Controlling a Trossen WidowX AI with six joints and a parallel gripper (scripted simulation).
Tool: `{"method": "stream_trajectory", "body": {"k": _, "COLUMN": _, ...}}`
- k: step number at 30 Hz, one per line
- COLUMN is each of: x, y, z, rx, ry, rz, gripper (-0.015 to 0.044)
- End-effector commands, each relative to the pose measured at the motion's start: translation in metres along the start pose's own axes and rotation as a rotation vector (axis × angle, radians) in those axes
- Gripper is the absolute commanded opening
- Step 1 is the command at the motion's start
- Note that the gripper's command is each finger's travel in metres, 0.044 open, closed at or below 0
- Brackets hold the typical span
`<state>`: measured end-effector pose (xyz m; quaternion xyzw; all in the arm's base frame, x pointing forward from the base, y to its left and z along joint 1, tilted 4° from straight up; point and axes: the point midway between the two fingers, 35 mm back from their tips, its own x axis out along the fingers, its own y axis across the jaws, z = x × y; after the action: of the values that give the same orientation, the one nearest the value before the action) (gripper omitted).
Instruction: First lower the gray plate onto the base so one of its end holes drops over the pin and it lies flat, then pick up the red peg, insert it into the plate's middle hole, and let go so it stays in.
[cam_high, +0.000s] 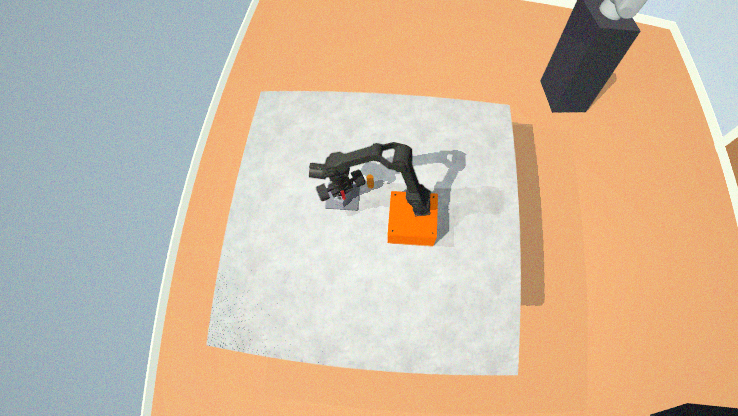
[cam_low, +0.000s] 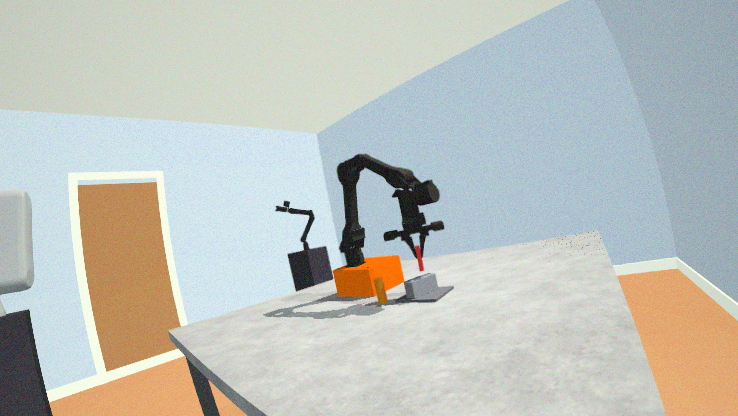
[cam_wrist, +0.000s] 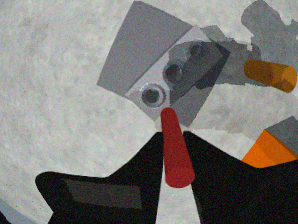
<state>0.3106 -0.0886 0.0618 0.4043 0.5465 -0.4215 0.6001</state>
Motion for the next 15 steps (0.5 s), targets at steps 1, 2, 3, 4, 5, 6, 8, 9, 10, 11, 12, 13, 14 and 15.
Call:
{"method": "stream_trajectory", "body": {"k": 1, "x": -0.003, "y": -0.001, "z": 0.012, "rx": -0.004, "ry": -0.003, "rz": 0.010, "gripper": 0.0000}}
{"method": "stream_trajectory", "body": {"k": 2, "x": -0.003, "y": -0.002, "z": 0.015, "rx": -0.004, "ry": -0.004, "rz": 0.010, "gripper": 0.0000}}
{"method": "stream_trajectory", "body": {"k": 3, "x": -0.003, "y": -0.003, "z": 0.018, "rx": -0.004, "ry": -0.005, "rz": 0.010, "gripper": 0.0000}}
{"method": "stream_trajectory", "body": {"k": 4, "x": -0.003, "y": -0.004, "z": 0.021, "rx": -0.003, "ry": -0.005, "rz": 0.010, "gripper": 0.0000}}
{"method": "stream_trajectory", "body": {"k": 5, "x": -0.003, "y": -0.005, "z": 0.024, "rx": -0.003, "ry": -0.006, "rz": 0.010, "gripper": 0.0000}}
{"method": "stream_trajectory", "body": {"k": 6, "x": -0.003, "y": -0.007, "z": 0.027, "rx": -0.003, "ry": -0.006, "rz": 0.010, "gripper": 0.0000}}
{"method": "stream_trajectory", "body": {"k": 8, "x": -0.003, "y": -0.009, "z": 0.032, "rx": -0.003, "ry": -0.007, "rz": 0.010, "gripper": 0.0000}}
{"method": "stream_trajectory", "body": {"k": 9, "x": -0.003, "y": -0.009, "z": 0.033, "rx": -0.003, "ry": -0.008, "rz": 0.010, "gripper": 0.0000}}
{"method": "stream_trajectory", "body": {"k": 10, "x": -0.003, "y": -0.010, "z": 0.034, "rx": -0.003, "ry": -0.008, "rz": 0.010, "gripper": 0.0000}}
{"method": "stream_trajectory", "body": {"k": 11, "x": -0.003, "y": -0.010, "z": 0.034, "rx": -0.003, "ry": -0.008, "rz": 0.010, "gripper": 0.0000}}
{"method": "stream_trajectory", "body": {"k": 12, "x": -0.003, "y": -0.010, "z": 0.034, "rx": -0.003, "ry": -0.008, "rz": 0.010, "gripper": 0.0000}}
{"method": "stream_trajectory", "body": {"k": 13, "x": -0.003, "y": -0.010, "z": 0.034, "rx": -0.003, "ry": -0.008, "rz": 0.010, "gripper": 0.0000}}
{"method": "stream_trajectory", "body": {"k": 14, "x": -0.003, "y": -0.010, "z": 0.034, "rx": -0.003, "ry": -0.008, "rz": 0.010, "gripper": 0.0000}}
{"method": "stream_trajectory", "body": {"k": 15, "x": -0.003, "y": -0.010, "z": 0.034, "rx": -0.003, "ry": -0.008, "rz": 0.010, "gripper": 0.0000}}
